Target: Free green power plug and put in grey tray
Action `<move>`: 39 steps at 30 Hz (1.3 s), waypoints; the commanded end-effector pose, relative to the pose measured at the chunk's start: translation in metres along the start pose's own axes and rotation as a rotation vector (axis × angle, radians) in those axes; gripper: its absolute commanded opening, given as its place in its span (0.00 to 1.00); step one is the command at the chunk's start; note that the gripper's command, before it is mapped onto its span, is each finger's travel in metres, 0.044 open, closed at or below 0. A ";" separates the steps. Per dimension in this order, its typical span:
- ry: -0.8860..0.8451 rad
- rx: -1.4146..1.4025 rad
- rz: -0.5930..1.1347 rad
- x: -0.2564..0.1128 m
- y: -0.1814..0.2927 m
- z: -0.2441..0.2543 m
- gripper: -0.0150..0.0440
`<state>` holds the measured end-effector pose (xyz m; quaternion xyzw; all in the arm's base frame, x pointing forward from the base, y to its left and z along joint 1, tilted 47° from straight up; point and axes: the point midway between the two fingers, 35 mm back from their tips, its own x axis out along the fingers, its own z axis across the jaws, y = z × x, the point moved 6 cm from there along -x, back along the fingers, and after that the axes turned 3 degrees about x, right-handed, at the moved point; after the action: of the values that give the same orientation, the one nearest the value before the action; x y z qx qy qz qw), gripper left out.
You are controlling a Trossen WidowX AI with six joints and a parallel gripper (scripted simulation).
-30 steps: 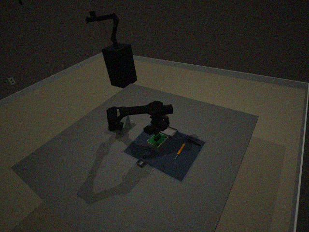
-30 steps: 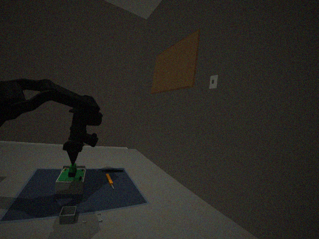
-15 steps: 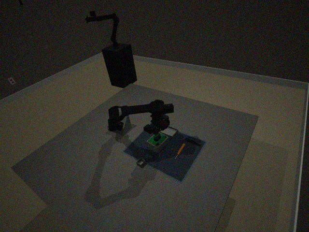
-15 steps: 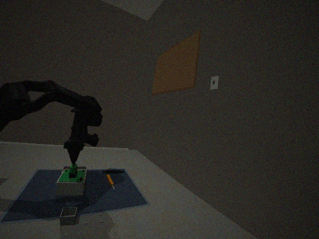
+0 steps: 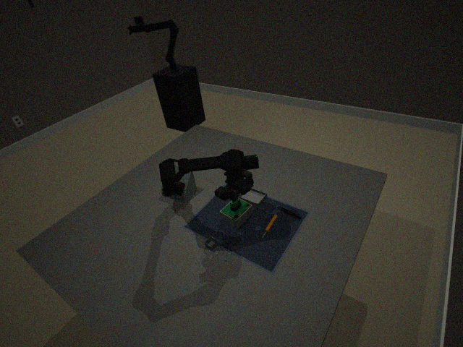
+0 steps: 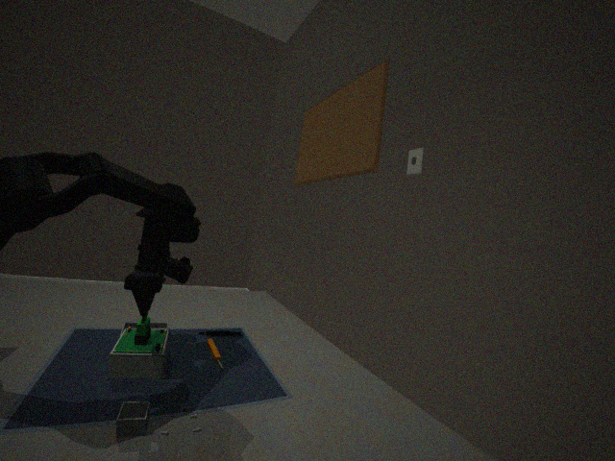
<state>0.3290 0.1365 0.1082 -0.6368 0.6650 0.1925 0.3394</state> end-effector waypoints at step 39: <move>-0.056 -0.008 -0.027 -0.031 0.005 -0.006 0.25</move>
<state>0.3273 0.1343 0.1187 -0.6251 0.6592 0.2161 0.3579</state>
